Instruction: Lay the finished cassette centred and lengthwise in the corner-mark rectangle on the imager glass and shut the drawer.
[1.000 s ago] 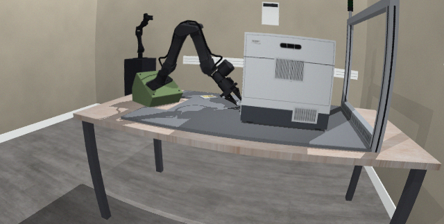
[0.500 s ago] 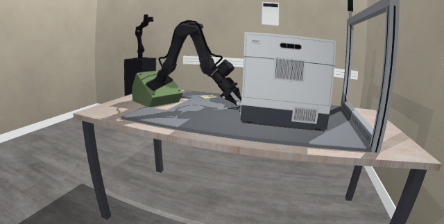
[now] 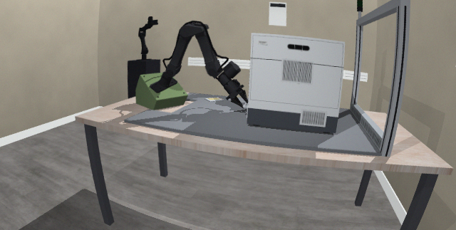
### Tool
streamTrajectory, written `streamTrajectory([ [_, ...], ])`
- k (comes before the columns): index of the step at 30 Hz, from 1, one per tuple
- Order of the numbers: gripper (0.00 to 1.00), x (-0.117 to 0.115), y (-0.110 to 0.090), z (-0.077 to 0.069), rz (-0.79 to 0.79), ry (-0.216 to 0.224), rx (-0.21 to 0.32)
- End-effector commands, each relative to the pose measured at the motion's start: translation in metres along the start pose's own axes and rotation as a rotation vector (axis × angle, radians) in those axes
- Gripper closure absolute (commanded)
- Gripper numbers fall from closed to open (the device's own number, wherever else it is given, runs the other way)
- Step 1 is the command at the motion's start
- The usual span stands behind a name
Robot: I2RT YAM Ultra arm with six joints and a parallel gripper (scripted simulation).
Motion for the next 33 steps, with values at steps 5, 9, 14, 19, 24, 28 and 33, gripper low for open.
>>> streamTrajectory([
  [5,0.65,-0.020,0.003,0.000,0.008,-0.044,-0.018],
  [9,1.00,-0.003,0.003,0.000,0.003,-0.001,-0.016],
  [14,1.00,-0.003,0.002,0.000,0.003,-0.002,-0.015],
  [19,1.00,-0.003,0.002,0.000,0.003,-0.002,-0.015],
  [24,1.00,-0.003,0.002,0.000,0.003,-0.002,-0.015],
  [28,1.00,-0.003,0.002,0.000,0.003,-0.002,-0.015],
  [33,1.00,-0.003,0.002,0.000,0.003,-0.002,-0.015],
])
Point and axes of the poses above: the point where the finger pads meet when closed, its own z axis out along the fingers, its own x axis across the jaws, y = z × x, the point moved 3 cm from there along -z, back along the fingers, and after that the axes turned 9 degrees about z, right-handed, at the moved point
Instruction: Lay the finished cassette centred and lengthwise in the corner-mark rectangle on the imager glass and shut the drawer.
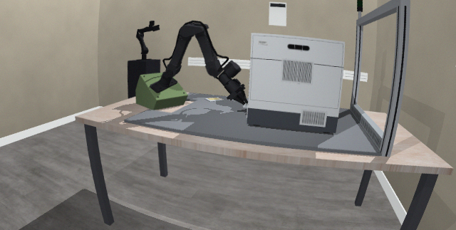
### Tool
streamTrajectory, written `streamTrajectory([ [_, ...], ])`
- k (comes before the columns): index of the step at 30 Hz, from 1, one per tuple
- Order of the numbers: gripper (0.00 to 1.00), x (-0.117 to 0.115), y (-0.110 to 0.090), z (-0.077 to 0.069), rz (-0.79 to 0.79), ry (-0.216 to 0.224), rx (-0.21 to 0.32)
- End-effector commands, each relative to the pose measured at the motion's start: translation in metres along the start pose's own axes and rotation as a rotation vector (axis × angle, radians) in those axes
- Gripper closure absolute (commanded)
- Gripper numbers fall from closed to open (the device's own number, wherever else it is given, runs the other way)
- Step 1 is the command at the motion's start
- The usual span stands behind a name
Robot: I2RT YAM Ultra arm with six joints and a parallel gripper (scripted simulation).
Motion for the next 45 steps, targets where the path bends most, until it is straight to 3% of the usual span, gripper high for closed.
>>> streamTrajectory([
  [1,1.00,0.004,0.002,0.000,0.001,0.017,-0.009],
  [28,1.00,0.004,0.002,0.000,0.001,0.017,-0.009],
  [34,1.00,0.008,0.000,-0.011,0.002,0.011,-0.006],
  [45,1.00,0.008,0.001,-0.012,0.001,0.010,-0.004],
])
Point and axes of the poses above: the point where the finger pads meet when closed, its own z axis out along the fingers, its own x axis across the jaws, y = z × x, the point moved 3 cm from there along -z, back along the fingers, and after that the axes turned 9 degrees about z, right-handed, at the moved point
